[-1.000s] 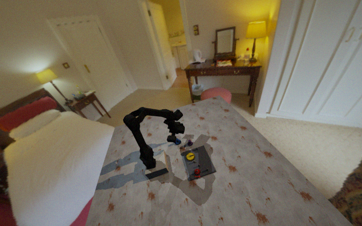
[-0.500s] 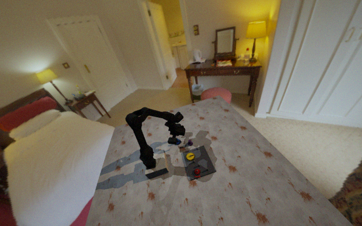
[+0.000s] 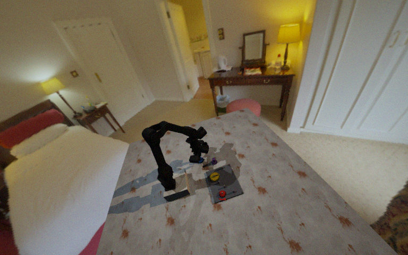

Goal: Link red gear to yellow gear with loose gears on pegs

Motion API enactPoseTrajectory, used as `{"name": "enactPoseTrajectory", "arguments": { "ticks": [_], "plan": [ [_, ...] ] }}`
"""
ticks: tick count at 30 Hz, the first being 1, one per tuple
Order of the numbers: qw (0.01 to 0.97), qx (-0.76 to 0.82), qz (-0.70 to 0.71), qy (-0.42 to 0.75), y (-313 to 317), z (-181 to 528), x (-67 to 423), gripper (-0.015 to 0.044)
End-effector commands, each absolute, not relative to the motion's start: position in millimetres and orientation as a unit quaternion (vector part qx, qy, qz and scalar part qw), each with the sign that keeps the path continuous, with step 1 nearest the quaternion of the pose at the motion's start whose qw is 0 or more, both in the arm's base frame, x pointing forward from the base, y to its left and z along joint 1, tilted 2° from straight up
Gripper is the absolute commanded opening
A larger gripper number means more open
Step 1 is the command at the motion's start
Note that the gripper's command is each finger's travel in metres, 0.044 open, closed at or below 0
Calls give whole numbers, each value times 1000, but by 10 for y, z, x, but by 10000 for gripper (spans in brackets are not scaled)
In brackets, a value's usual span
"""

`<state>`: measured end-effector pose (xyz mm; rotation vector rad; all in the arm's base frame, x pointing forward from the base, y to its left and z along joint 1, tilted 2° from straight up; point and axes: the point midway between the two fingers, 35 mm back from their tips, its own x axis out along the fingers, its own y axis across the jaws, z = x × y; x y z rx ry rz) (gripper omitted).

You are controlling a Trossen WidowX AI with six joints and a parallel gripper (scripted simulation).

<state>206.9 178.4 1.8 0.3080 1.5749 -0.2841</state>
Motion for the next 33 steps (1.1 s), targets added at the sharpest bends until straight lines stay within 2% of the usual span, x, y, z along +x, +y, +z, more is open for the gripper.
{"name": "enactPoseTrajectory", "arguments": {
  "ticks": [1, 2, 9, 10, 33],
  "plan": [
    [685, 140, -127, 704, 1789, 14, 2066, 99],
    [685, 140, -127, 704, 1789, 14, 2066, 72],
    [685, 140, -127, 704, 1789, 14, 2066, 26],
    [685, 140, -127, 704, 1789, 14, 2066, 0],
    [685, 140, -127, 704, 1879, 499, 2159, 0]
  ]
}}
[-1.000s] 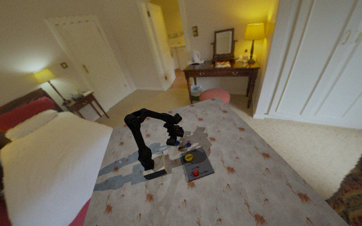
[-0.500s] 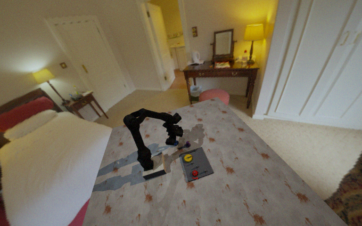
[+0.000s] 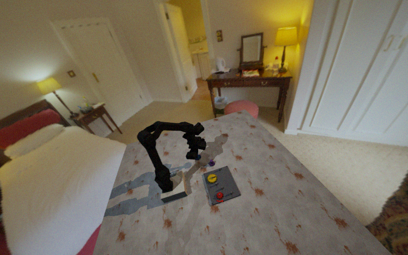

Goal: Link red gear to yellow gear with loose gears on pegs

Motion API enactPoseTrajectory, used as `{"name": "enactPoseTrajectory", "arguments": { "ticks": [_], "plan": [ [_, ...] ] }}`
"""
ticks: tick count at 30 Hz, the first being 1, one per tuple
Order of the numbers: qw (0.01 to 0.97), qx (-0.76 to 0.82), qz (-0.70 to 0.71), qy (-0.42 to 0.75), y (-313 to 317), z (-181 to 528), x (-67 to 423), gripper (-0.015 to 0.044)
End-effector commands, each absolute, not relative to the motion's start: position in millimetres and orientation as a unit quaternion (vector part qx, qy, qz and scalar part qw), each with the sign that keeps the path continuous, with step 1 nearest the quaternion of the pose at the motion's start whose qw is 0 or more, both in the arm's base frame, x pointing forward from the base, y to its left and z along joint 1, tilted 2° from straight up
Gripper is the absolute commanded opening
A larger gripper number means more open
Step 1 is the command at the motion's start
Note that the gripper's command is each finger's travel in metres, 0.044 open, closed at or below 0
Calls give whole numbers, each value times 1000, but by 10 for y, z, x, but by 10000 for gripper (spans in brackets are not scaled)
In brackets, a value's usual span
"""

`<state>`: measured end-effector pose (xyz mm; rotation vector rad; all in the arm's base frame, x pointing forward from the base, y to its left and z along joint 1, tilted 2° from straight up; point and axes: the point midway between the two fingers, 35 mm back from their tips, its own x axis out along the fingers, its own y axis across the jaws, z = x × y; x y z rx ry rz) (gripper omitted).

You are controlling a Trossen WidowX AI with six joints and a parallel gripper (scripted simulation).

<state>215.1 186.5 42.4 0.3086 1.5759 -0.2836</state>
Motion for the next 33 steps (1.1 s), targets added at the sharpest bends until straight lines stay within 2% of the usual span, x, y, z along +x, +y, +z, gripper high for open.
{"name": "enactPoseTrajectory", "arguments": {
  "ticks": [1, 33],
  "plan": [
    [685, 140, -127, 704, 1881, 522, 2161, 0],
    [685, 140, -127, 704, 1886, 1301, 2145, 0]
  ]
}}
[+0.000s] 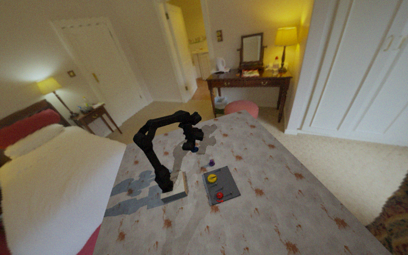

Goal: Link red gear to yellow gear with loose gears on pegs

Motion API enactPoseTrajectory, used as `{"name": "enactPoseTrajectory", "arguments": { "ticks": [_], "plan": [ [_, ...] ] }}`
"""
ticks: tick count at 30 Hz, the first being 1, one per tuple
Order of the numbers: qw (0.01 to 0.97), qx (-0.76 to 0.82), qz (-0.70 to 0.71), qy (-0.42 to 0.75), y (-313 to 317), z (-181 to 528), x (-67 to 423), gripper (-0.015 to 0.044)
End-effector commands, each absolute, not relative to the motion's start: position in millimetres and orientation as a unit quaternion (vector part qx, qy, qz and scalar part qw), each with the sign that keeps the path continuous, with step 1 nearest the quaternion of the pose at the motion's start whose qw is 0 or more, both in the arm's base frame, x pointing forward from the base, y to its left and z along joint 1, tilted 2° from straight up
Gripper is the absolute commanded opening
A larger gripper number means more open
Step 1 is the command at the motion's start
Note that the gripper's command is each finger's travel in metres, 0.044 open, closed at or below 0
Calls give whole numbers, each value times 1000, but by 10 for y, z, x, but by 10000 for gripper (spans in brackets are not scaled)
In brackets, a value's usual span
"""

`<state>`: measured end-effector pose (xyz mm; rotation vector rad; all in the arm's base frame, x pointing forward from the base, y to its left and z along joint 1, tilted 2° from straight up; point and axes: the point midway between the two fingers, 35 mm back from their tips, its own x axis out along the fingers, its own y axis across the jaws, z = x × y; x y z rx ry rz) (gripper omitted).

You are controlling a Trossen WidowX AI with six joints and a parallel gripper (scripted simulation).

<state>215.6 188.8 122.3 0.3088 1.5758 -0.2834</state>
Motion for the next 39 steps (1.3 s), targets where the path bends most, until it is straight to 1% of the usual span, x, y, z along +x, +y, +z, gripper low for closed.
{"name": "enactPoseTrajectory", "arguments": {
  "ticks": [1, 10, 39],
  "plan": [
    [685, 140, -127, 704, 1883, 1326, 2142, 0],
    [685, 140, -127, 704, 1859, 1458, 2131, 0],
    [687, 145, -131, 699, 1421, 1266, 2599, 0]
  ]
}}
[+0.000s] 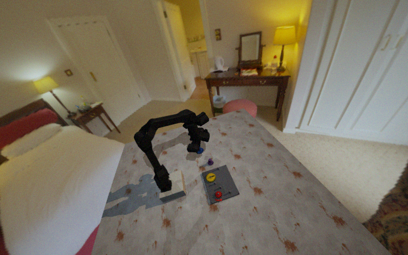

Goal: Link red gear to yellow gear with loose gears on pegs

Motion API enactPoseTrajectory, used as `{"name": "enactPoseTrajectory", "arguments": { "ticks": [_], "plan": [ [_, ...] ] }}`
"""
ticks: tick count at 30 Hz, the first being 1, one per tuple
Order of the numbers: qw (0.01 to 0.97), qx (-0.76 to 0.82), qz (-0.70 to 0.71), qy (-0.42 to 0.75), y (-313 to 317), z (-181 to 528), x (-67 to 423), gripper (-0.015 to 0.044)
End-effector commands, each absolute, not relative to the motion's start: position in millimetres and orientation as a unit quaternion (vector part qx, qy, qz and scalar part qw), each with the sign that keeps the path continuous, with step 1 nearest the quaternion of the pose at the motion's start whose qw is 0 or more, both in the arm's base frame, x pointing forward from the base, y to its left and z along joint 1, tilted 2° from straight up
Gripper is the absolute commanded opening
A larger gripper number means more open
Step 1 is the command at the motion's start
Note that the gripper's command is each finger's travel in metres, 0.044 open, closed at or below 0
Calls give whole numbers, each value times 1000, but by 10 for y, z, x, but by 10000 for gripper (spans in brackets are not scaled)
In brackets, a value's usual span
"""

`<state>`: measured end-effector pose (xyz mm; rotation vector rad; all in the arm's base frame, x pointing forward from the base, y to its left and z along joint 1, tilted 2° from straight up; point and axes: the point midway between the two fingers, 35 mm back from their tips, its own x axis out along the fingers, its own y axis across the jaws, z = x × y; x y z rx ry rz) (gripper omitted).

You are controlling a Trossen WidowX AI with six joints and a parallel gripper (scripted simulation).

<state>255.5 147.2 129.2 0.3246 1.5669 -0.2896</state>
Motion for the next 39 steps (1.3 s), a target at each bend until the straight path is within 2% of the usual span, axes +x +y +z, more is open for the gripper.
{"name": "enactPoseTrajectory", "arguments": {
  "ticks": [1, 39],
  "plan": [
    [687, 146, -131, 699, 1403, 1260, 2614, 0],
    [690, 141, -132, 698, 632, 980, 3058, 0]
  ]
}}
